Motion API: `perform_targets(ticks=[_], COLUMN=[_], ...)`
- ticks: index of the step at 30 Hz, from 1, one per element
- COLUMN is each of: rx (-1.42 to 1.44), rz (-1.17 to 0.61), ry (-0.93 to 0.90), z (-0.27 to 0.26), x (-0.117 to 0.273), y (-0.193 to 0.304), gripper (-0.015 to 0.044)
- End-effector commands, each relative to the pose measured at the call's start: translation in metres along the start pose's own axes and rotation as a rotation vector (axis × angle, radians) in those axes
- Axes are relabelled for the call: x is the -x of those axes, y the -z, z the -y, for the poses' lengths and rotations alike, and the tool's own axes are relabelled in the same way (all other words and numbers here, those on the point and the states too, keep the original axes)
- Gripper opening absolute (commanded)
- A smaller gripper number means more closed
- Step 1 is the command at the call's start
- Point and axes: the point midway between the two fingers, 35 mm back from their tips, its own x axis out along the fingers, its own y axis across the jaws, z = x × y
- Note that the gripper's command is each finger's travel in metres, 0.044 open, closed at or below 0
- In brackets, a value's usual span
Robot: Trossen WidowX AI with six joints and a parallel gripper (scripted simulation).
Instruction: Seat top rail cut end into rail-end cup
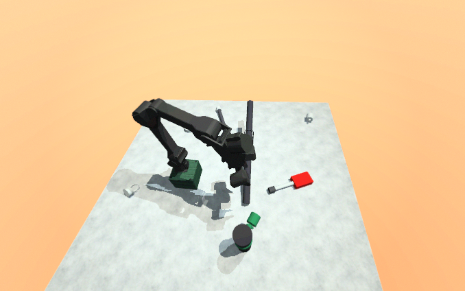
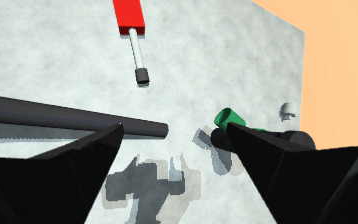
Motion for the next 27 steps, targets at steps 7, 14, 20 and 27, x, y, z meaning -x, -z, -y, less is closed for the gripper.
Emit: perform_targets(ticks=[7, 14, 20, 27], rx=[0.842, 0.913, 0.913, 0.913], rz=[-0.069, -0.079, -0.079, -0.079], ry=[0.074, 0.076, 0.076, 0.076], z=[0.099, 0.108, 0.108, 0.105], x=[-0.03, -0.033, -0.033, -0.046], y=[0.017, 0.02, 0.02, 0.026], gripper=[0.044, 0.044, 0.044, 0.044])
